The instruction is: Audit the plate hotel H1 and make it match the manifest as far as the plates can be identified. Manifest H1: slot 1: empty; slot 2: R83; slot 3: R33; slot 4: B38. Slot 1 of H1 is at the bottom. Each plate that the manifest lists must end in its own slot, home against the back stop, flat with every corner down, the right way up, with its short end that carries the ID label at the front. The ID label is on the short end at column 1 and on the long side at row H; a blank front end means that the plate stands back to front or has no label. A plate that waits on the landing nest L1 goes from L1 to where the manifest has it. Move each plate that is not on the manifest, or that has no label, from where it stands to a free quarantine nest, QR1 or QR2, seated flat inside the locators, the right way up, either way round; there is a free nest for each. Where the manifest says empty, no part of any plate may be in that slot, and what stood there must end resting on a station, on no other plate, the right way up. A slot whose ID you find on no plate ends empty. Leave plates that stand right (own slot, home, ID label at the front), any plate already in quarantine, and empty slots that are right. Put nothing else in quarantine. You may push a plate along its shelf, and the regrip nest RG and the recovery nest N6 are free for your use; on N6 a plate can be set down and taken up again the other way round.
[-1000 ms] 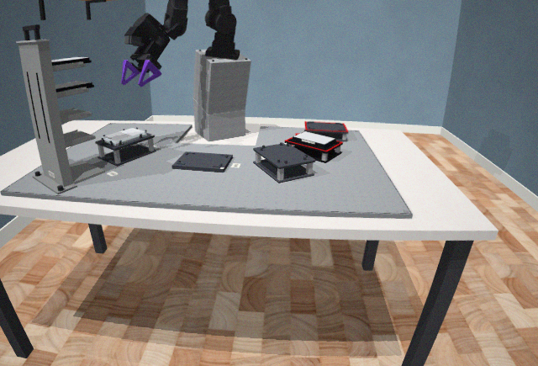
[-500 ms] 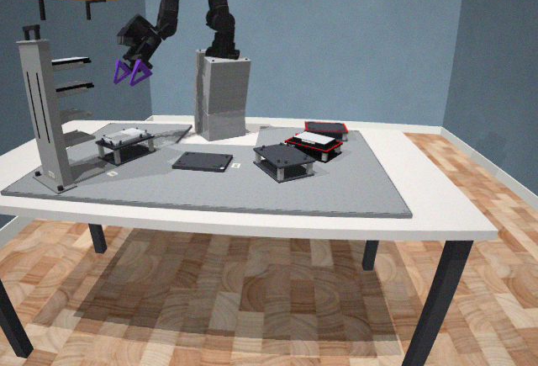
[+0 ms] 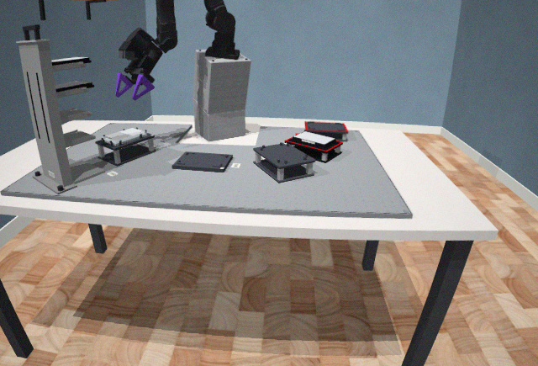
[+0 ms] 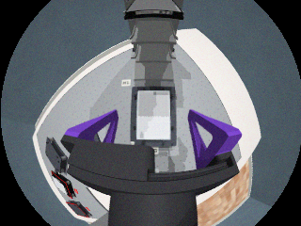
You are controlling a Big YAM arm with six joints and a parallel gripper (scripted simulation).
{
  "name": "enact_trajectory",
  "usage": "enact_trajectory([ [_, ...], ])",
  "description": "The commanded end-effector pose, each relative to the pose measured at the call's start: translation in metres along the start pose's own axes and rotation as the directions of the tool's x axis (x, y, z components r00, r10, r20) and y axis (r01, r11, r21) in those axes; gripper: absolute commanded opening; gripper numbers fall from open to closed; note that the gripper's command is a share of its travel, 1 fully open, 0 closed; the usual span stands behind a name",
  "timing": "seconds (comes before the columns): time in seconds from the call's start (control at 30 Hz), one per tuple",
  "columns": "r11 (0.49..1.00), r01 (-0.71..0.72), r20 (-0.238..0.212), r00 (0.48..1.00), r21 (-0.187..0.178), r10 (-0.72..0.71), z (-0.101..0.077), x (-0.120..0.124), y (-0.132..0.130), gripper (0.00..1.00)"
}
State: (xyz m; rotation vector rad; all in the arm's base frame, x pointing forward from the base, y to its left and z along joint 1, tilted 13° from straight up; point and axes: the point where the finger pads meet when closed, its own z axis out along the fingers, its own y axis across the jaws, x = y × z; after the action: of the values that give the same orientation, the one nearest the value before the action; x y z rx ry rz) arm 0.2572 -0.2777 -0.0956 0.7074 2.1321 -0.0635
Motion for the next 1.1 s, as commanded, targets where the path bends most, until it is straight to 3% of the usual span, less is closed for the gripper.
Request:
enact_trajectory([
  [0.0,1.0,0.004,0.026,1.0,0.001,-0.004,0.01,-0.002,-0.001,1.0],
  [0.3,1.0,-0.005,0.025,1.0,0.008,0.005,0.023,0.016,-0.004,1.0],
  [0.4,1.0,0.009,0.052,0.999,0.011,-0.009,0.02,0.003,-0.004,1.0],
  [0.47,1.0,0.01,0.048,0.999,0.01,-0.011,0.02,0.005,-0.004,1.0],
  [0.5,1.0,0.003,0.021,1.0,0.006,-0.003,0.02,0.015,-0.002,1.0],
  [1.07,1.0,0.003,0.021,1.0,0.006,-0.003,0.02,0.015,-0.002,1.0],
])
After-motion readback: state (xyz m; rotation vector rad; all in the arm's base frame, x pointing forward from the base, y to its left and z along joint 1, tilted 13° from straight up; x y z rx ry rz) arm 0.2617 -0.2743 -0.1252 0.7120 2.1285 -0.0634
